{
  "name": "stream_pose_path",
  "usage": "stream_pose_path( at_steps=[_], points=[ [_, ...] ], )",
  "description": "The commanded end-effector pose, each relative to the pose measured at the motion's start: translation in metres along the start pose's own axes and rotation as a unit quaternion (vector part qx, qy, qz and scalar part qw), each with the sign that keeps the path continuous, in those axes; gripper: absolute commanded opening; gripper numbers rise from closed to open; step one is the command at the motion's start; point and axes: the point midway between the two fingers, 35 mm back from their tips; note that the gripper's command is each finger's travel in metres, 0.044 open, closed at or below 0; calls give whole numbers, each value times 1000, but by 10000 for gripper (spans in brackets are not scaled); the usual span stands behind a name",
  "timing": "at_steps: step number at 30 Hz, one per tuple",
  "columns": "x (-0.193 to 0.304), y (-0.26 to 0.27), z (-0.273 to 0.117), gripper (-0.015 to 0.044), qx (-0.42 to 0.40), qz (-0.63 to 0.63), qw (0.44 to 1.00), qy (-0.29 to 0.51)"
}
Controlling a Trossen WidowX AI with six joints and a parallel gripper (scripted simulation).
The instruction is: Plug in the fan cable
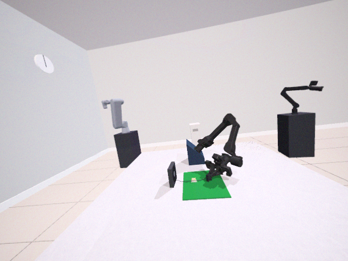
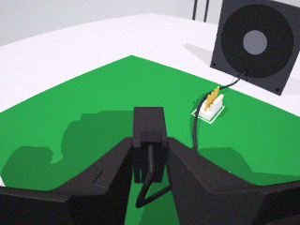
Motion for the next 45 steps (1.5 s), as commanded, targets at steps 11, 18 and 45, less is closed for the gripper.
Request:
stream_pose_path(
  at_steps=[11, 18, 45],
  points=[
    [0, 0, 0, 53, 0, 0, 1000, 0],
    [0, 0, 0, 140, 0, 0, 1000, 0],
    [-2, 2, -13, 140, 0, 0, 1000, 1]
  ],
)
Point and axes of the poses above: the point midway between the two fingers, 35 mm back from their tips, its own z axis out along the fingers, its own y axis across the jaws, x = y × z, and after that the axes turned 5 degrees about -z, right-handed
